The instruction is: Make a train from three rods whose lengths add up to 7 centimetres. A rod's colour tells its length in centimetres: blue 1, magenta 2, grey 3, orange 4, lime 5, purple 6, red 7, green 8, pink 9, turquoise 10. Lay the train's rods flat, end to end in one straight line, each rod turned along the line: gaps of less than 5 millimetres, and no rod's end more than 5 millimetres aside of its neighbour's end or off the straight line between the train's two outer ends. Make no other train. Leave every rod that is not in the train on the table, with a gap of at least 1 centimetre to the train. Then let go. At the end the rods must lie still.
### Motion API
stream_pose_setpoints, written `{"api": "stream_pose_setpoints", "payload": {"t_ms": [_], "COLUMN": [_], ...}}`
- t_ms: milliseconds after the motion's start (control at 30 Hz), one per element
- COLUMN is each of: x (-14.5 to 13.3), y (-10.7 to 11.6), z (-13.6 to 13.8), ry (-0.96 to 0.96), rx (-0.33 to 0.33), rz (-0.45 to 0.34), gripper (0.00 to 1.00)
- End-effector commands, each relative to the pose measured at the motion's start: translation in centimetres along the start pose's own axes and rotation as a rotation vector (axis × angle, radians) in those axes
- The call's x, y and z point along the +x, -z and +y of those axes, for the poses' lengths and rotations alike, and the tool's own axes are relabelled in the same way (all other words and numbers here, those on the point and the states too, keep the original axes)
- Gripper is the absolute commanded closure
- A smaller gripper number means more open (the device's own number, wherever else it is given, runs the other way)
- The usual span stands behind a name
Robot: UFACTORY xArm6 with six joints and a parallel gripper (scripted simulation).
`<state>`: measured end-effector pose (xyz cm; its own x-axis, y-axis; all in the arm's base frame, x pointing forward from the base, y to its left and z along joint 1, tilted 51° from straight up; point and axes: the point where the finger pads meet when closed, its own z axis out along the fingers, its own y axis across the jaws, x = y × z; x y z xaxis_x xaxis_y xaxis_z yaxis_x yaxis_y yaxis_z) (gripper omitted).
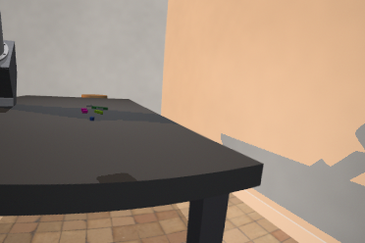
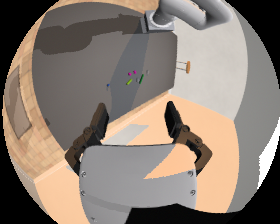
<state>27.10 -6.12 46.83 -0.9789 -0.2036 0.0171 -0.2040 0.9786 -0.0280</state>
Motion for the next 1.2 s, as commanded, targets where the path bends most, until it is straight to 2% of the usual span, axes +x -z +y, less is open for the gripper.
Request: {"api": "stream_pose_setpoints", "payload": {"t_ms": [0, 633, 1033, 1100, 1133, 1167], "x": [0.0, -0.1, -2.9, -2.9, -3.5, -3.7], "y": [0.1, -0.2, -7.3, -7.3, -8.8, -9.2], "z": [0.0, -0.3, -8.2, -8.2, -9.7, -10.1], "ry": [0.0, 0.006, 0.234, 0.234, 0.309, 0.329], "rx": [0.001, 0.01, 0.255, 0.255, 0.309, 0.323], "rz": [-0.003, 0.003, 0.18, 0.18, 0.228, 0.24], "gripper": [0.0, 0.0, 0.0, 0.0, 0.0, 0.0]}}
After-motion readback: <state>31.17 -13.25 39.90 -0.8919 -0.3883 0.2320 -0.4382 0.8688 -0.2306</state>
